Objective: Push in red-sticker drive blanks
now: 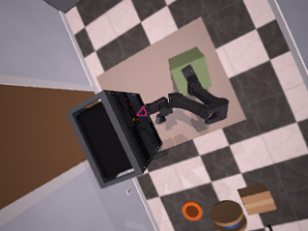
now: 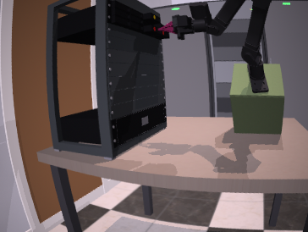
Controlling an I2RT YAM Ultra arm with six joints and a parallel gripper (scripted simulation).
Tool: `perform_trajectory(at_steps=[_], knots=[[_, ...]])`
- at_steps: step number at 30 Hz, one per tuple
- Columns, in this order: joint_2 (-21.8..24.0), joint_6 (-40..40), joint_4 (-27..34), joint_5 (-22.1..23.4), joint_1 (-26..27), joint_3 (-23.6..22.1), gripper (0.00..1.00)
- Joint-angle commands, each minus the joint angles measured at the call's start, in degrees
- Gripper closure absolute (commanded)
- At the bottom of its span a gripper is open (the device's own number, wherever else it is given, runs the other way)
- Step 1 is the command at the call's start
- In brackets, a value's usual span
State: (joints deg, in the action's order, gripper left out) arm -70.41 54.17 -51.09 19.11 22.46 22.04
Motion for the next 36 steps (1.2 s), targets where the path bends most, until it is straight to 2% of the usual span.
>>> perform_trajectory(at_steps=[1, 5, 15, 22, 36], knots=[[-1.60, -0.16, -1.03, -1.10, -0.43, 2.11, 1.00], [-3.13, -0.10, -1.18, -1.59, -0.33, 3.18, 1.00], [-3.23, -0.12, -0.25, -1.61, -0.23, 3.25, 1.00], [-5.50, -0.10, -0.88, -1.85, -0.90, 5.19, 1.00], [-6.91, -0.09, -0.92, -1.99, -1.22, 6.46, 1.00]])
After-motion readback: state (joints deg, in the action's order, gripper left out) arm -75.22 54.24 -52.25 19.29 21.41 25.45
